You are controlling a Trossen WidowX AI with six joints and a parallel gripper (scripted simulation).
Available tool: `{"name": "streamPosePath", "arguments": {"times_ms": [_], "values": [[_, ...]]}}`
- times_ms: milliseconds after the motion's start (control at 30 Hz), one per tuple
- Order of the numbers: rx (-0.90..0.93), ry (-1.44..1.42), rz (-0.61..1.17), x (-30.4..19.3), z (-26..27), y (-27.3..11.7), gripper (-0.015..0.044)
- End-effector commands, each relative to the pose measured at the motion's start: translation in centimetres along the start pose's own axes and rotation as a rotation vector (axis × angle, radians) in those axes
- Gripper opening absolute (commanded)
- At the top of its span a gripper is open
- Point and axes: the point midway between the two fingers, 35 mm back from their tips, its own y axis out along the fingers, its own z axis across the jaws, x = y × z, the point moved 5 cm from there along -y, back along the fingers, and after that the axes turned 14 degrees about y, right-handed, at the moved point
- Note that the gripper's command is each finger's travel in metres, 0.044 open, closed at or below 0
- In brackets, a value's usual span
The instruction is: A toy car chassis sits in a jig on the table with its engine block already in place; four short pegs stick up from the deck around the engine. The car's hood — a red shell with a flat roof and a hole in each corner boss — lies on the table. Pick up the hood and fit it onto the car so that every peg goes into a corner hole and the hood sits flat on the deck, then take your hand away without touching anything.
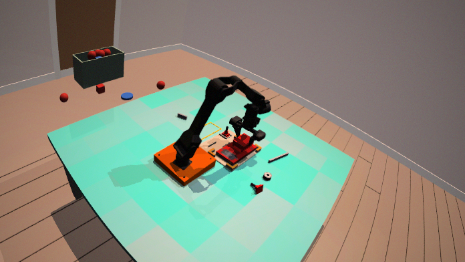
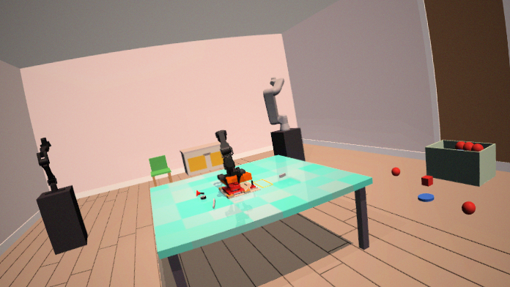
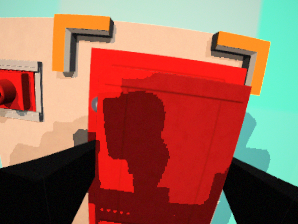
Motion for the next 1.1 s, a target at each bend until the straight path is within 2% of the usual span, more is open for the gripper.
{"name": "streamPosePath", "arguments": {"times_ms": [0,1067], "values": [[-0.002,-0.006,0.002,-0.05,0.00,0.38,0.0000],[-0.001,-0.003,0.001,-0.03,0.00,-0.34,0.0000]]}}
